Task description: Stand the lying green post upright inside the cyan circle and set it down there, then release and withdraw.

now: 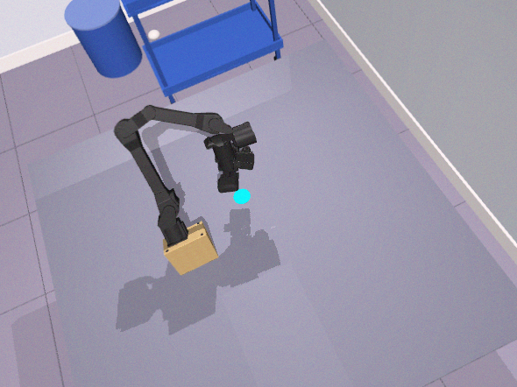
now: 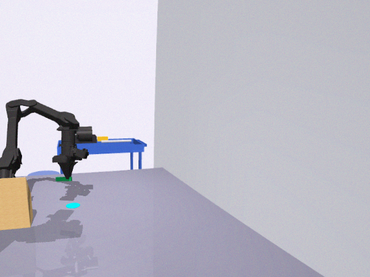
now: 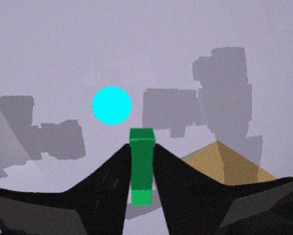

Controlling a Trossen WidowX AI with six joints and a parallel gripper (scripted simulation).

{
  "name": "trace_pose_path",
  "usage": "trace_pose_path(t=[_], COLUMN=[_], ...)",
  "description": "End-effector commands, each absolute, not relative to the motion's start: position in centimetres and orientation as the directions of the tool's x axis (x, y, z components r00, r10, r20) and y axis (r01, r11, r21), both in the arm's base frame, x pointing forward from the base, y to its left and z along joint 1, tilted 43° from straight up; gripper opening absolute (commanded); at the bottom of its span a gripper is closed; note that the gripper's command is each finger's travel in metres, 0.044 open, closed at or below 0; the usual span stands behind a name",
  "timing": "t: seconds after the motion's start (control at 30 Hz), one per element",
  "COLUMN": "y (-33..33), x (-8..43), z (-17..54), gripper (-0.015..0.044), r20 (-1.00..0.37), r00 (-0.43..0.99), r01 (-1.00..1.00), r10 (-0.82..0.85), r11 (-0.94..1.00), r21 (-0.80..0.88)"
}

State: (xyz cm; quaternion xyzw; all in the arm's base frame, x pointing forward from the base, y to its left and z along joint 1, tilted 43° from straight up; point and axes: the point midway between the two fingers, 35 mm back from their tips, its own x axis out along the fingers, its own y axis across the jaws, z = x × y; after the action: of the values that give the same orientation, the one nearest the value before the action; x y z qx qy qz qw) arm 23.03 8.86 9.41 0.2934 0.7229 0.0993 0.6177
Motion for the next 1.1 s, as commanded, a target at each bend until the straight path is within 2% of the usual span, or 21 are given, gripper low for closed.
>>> trace_pose_path(t=[0.0,1.07], y=[8.9,9.0], x=[22.9,22.2], z=[9.2,7.4], gripper=[0.0023,0.0023], r20=[-0.852,-0.941], r00=[-0.056,0.006], r01=[0.298,0.277], r10=[0.521,0.338], r11=[0.823,0.904], r21=[0.483,0.326])
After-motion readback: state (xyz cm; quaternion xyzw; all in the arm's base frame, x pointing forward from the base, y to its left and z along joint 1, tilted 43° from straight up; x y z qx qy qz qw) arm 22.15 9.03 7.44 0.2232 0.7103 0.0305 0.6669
